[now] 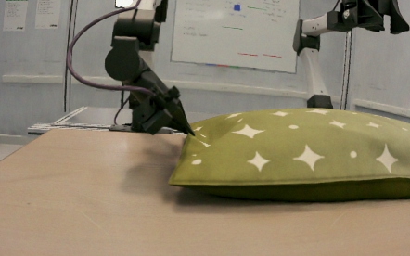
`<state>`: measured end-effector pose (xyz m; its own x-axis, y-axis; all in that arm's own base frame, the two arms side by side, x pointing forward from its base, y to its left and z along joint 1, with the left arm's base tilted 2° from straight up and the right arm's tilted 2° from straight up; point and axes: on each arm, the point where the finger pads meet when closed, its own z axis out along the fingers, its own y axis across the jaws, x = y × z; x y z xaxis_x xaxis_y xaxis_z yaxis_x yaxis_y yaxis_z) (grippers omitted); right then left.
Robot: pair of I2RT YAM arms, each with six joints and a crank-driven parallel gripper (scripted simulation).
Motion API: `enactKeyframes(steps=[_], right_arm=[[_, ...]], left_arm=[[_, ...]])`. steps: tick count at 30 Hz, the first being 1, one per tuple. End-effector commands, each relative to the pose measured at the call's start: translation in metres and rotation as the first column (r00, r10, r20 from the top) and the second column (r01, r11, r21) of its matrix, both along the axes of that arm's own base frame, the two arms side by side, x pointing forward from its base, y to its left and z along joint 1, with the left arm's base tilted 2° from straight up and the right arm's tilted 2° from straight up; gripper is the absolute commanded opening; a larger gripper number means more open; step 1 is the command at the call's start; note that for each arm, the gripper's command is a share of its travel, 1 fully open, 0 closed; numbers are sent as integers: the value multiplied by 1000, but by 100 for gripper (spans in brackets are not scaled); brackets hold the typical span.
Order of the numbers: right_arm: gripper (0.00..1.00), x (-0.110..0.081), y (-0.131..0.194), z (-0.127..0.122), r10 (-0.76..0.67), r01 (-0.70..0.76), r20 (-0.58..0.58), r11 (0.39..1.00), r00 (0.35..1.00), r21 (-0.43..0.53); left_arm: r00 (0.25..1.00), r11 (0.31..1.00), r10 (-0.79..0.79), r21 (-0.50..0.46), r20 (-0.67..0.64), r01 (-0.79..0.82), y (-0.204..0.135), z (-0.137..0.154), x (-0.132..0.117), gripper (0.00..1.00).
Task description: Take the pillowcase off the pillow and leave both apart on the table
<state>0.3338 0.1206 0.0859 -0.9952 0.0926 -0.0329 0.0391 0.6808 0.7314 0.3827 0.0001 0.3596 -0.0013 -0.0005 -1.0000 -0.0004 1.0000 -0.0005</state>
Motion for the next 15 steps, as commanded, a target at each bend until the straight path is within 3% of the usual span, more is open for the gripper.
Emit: enactKeyframes(steps=[1, 15], right_arm=[[1, 8, -5, 25, -7, 7, 70, 1000, 998, -1], [1, 8, -6, 31, -7, 7, 68, 1000, 998, 1]], left_arm=[[999, 1000, 12, 7, 31, -12, 2, 16, -2, 100], [999, 1000, 12, 7, 31, -12, 2, 16, -2, 100]])
